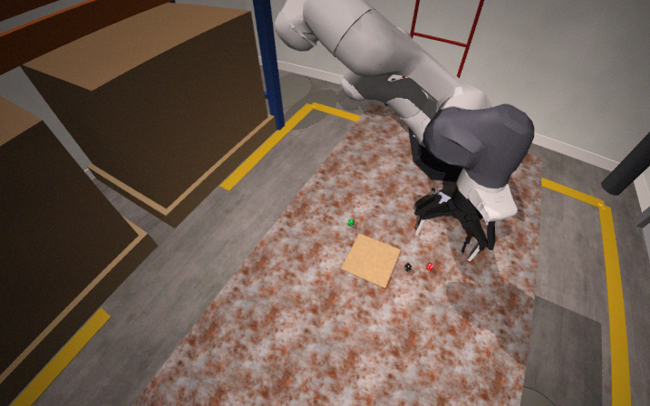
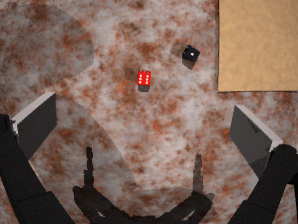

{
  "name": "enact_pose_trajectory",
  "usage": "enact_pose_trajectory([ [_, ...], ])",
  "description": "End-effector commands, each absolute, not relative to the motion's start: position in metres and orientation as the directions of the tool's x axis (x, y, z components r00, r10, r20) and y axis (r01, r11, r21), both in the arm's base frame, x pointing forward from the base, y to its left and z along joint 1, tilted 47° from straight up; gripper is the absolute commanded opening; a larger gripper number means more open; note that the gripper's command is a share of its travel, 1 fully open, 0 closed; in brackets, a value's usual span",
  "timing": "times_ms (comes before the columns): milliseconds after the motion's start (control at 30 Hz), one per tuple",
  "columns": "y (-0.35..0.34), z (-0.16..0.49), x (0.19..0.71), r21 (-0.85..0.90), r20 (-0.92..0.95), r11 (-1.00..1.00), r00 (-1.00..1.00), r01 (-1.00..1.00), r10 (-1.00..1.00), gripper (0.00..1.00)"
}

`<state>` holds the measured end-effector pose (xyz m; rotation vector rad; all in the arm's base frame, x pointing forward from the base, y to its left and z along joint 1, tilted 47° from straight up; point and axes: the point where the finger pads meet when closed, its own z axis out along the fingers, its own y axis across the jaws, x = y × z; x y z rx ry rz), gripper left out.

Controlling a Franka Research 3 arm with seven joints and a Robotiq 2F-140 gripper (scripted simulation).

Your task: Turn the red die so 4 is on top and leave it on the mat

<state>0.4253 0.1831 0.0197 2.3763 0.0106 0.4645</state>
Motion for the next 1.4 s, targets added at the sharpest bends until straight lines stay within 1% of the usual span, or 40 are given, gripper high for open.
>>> enact_pose_trajectory([
  [0, 0.184, 0.02, 0.426, 0.644, 0.333, -0.755, 0.934, -0.124, 0.13, 1.0],
  [167, 0.182, 0.018, 0.426, 0.644, 0.333, -0.755, 0.934, -0.125, 0.13, 1.0],
  [467, 0.157, -0.009, 0.431, 0.644, 0.33, -0.756, 0.935, -0.122, 0.13, 1.0],
  [500, 0.157, -0.009, 0.431, 0.644, 0.33, -0.756, 0.935, -0.122, 0.13, 0.19],
  [1367, 0.157, -0.009, 0.431, 0.644, 0.33, -0.756, 0.935, -0.122, 0.13, 0.19],
])
